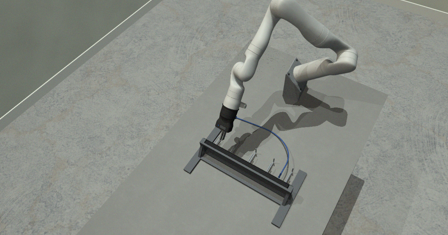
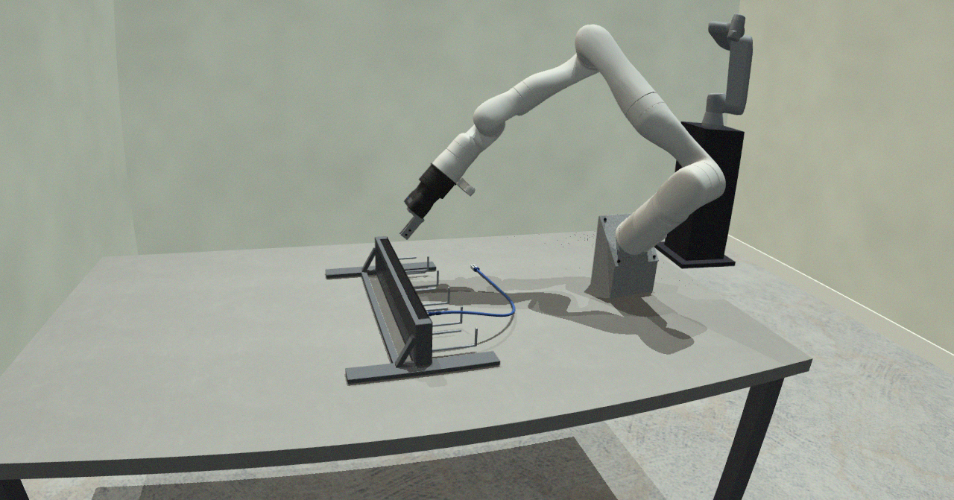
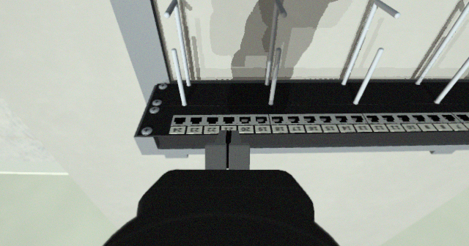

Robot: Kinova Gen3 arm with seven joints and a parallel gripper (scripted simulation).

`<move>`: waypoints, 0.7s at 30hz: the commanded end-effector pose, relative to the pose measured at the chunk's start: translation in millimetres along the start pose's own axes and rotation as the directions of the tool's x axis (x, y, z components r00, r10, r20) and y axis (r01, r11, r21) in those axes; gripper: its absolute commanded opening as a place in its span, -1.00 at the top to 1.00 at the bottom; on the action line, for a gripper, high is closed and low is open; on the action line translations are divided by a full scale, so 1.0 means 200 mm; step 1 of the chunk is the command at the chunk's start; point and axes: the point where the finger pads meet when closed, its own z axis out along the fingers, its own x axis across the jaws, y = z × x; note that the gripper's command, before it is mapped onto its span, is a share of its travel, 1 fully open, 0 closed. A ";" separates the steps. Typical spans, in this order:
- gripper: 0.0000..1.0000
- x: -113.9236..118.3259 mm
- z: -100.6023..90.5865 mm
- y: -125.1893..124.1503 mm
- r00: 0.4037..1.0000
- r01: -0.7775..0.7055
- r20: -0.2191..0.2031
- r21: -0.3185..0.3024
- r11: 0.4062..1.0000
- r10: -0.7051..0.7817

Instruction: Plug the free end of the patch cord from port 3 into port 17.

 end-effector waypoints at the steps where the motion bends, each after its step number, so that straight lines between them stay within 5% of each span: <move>1: 1.00 -0.02 0.01 -0.01 1.000 0.009 0.006 0.002 1.000 -0.009; 21: 1.00 -0.02 0.01 -0.03 1.000 0.026 0.004 0.015 1.000 -0.027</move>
